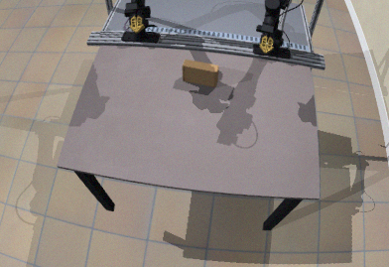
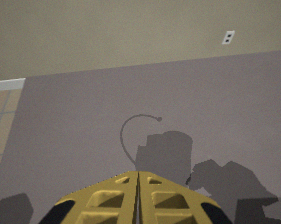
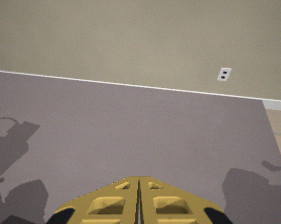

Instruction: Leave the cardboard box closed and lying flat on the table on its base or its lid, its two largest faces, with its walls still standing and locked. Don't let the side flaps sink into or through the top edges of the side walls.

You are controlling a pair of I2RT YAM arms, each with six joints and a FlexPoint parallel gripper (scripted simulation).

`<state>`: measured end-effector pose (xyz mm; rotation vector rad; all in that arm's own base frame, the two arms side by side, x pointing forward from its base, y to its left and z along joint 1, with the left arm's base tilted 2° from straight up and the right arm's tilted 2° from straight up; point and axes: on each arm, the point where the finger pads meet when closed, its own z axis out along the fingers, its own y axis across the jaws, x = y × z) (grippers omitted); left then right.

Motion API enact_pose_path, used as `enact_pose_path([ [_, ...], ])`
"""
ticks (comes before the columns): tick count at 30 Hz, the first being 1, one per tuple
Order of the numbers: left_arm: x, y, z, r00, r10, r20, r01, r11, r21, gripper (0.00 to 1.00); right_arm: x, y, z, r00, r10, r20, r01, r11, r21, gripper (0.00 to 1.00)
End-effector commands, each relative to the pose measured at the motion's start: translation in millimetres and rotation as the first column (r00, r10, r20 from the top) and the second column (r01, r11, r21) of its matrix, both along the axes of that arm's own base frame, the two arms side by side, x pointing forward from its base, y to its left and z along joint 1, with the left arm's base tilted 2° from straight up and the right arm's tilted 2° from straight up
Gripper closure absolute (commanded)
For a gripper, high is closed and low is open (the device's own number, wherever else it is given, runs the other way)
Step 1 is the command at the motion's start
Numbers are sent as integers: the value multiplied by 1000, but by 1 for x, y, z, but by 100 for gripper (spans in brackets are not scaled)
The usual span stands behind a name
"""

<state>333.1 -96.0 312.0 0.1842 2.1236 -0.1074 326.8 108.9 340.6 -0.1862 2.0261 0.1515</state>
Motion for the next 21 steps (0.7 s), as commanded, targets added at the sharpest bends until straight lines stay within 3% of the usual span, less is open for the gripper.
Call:
enact_pose_path([
  [1,-9,-9,-16,992,22,-125,-21,1000,8,100,-8,7,-21,992,-24,-127,22,1000,-15,100],
  [7,-21,-30,-50,954,-1,-300,11,999,31,100,-17,26,-50,962,-3,-272,-6,999,-34,100],
  [9,-21,-30,-50,954,-1,-300,11,999,31,100,-17,26,-50,962,-3,-272,-6,999,-34,100],
  [21,-49,-51,-124,763,60,-644,1,996,93,100,-35,42,-127,800,-58,-597,3,996,-93,100],
])
